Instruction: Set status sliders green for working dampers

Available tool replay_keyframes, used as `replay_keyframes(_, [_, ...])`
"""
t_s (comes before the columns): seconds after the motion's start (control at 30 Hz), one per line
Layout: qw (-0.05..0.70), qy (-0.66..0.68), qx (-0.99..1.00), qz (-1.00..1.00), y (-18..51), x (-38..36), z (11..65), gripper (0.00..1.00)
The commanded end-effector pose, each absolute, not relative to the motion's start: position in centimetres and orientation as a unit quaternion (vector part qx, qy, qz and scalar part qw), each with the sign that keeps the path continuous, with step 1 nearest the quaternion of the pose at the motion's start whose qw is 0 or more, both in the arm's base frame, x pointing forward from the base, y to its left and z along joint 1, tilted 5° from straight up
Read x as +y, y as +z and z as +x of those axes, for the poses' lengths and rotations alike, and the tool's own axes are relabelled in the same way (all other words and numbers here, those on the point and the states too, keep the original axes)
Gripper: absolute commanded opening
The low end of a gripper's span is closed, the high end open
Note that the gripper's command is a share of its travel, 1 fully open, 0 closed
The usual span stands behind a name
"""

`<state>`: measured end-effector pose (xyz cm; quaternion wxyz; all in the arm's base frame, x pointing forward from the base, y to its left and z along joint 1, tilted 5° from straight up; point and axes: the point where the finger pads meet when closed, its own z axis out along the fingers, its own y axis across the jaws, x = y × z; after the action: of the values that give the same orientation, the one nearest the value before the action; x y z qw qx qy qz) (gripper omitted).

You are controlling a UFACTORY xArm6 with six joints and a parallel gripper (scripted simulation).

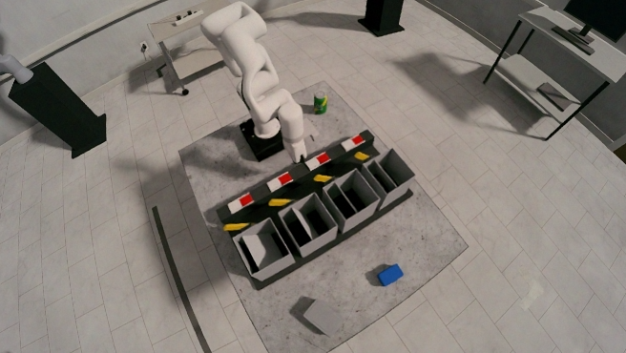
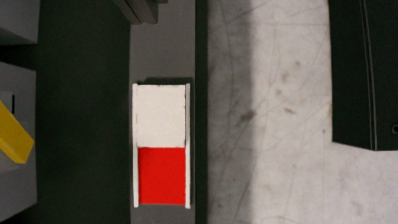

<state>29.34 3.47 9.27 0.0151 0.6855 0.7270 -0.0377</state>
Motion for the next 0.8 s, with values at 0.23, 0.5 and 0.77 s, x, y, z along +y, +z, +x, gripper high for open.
replay_keyframes(0.23, [0.016, -0.036, 0.727, 0.686, 9.4, 3.3, 29.5, 0.0])
replay_keyframes(0.5, [0.016, -0.036, 0.727, 0.686, 9.8, -1.9, 29.8, 0.0])
replay_keyframes(0.77, [0.016, -0.036, 0.727, 0.686, 10.2, -7.4, 30.2, 0.0])
